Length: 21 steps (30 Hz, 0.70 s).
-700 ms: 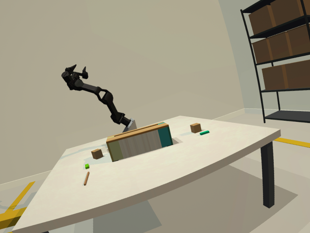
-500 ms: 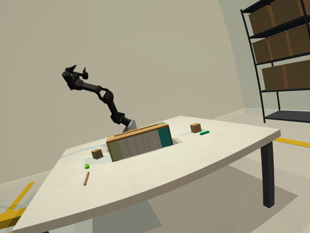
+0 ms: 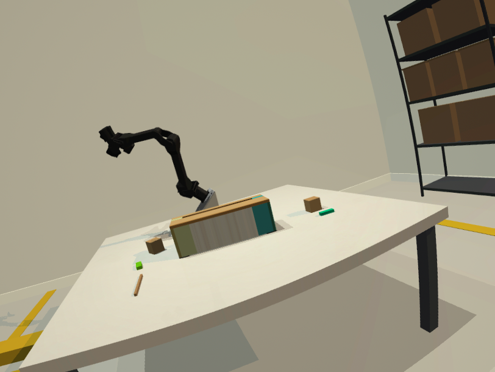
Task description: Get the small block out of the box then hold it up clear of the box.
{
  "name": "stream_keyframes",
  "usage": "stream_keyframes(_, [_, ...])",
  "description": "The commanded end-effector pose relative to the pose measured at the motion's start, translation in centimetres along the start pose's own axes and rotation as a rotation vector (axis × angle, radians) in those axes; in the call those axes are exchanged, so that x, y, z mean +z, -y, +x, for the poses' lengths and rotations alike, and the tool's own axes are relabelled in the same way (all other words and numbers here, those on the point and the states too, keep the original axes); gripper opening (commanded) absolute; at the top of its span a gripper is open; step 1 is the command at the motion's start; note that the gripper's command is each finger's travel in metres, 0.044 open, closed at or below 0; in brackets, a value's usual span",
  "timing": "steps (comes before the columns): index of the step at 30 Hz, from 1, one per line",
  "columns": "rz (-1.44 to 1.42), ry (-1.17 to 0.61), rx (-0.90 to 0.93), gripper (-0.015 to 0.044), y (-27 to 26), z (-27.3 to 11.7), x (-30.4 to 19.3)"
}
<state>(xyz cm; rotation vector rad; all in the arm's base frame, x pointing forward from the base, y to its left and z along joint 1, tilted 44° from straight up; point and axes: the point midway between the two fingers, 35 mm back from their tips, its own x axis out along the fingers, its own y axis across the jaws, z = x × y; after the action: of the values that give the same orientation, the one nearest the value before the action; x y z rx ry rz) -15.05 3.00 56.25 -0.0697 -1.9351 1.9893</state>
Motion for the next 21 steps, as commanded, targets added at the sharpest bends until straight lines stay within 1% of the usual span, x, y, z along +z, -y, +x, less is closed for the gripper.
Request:
stream_keyframes(1, [0.185,0.262,0.054,0.0400,-1.7,-0.5,7.0])
stream_keyframes(8, [0.335,0.485,0.146,0.0400,-3.3,-2.9,13.0])
stream_keyframes(11, [0.399,0.581,0.201,0.0400,-4.0,-4.5,15.5])
stream_keyframes(16, [0.543,0.816,0.381,0.0400,-5.9,-10.0,21.0])
stream_keyframes(21, [0.651,1.022,0.615,0.0400,-7.9,-17.3,24.7])
